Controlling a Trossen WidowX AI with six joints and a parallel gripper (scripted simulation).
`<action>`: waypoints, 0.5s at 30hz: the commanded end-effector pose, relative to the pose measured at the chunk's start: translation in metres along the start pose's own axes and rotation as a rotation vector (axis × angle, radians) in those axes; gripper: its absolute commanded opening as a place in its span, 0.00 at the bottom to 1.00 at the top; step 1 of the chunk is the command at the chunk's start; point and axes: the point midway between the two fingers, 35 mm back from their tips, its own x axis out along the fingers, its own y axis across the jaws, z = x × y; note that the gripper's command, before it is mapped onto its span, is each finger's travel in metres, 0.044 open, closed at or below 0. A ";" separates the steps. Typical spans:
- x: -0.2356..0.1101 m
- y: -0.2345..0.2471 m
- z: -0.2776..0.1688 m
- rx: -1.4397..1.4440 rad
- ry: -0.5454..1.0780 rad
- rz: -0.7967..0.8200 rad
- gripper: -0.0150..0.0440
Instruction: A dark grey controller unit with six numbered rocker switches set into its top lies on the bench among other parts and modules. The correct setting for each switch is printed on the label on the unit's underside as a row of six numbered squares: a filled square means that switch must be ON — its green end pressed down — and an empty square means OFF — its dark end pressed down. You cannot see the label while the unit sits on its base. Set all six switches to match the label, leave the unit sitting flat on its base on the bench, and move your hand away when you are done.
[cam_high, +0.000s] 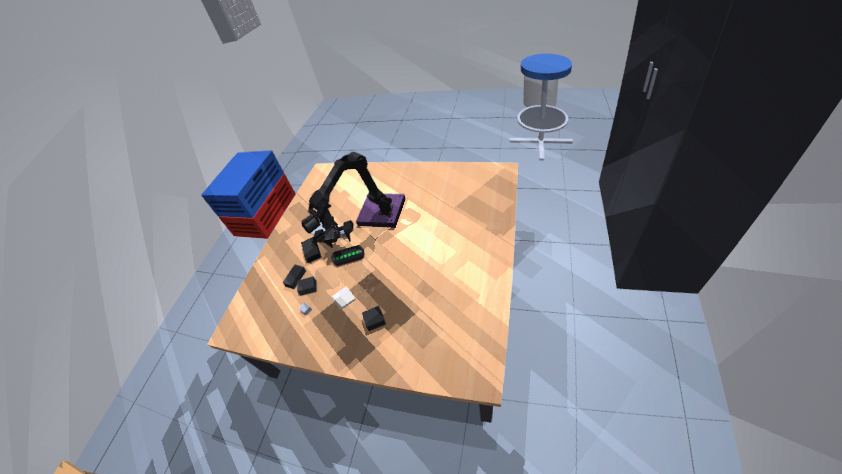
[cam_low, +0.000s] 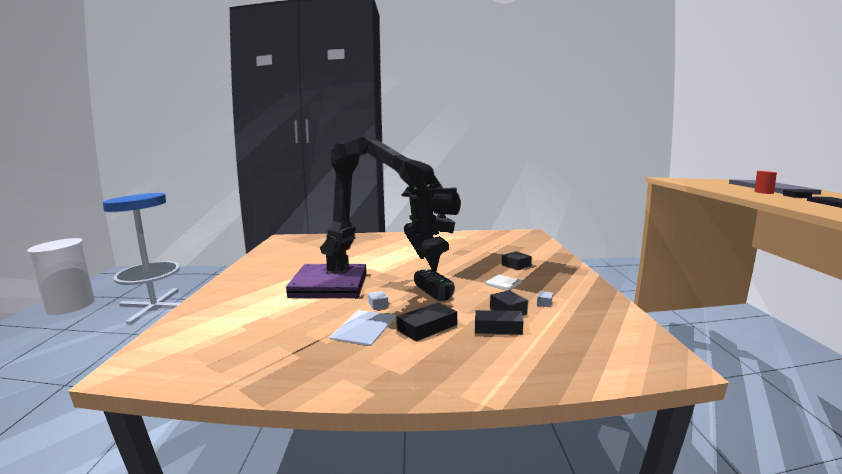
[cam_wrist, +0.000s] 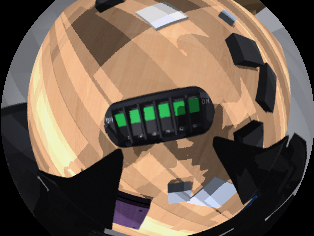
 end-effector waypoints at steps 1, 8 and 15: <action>-0.001 -0.018 0.012 0.549 0.073 0.010 1.00; -0.003 -0.030 0.021 0.967 0.121 -0.008 1.00; -0.003 -0.041 0.029 1.383 0.167 -0.047 1.00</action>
